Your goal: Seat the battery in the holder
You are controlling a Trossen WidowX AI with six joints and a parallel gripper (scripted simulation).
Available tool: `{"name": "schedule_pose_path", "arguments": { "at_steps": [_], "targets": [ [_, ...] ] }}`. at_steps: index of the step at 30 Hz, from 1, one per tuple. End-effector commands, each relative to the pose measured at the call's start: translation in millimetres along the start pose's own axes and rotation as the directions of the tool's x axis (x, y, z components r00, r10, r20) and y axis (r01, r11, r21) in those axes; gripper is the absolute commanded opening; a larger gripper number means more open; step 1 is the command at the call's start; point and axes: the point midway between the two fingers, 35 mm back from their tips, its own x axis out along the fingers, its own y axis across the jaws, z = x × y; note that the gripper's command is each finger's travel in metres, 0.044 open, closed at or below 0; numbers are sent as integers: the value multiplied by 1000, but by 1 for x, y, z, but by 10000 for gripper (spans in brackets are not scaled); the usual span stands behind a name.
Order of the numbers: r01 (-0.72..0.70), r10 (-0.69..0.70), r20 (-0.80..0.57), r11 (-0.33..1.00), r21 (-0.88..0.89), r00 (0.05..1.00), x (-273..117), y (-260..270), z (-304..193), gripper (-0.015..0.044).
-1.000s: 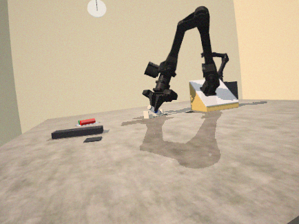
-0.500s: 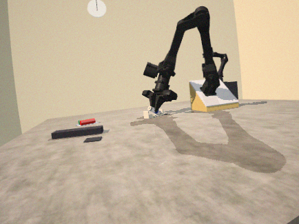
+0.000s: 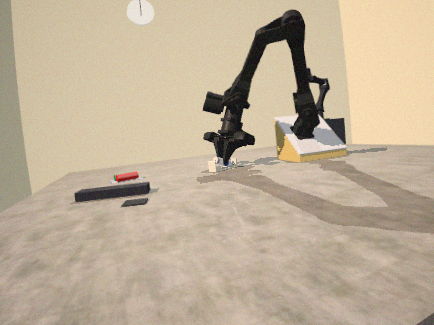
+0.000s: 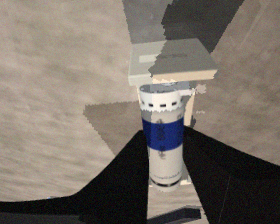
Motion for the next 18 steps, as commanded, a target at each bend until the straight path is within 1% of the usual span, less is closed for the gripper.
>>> {"name": "schedule_pose_path", "arguments": {
  "at_steps": [1, 18],
  "targets": [
    [-15, 15, 41, 1000, -6, 999, 2, 3, 3, 67],
    [-8, 9, 169, 1000, -10, 986, 7, 1, -1, 67]
  ]
}}
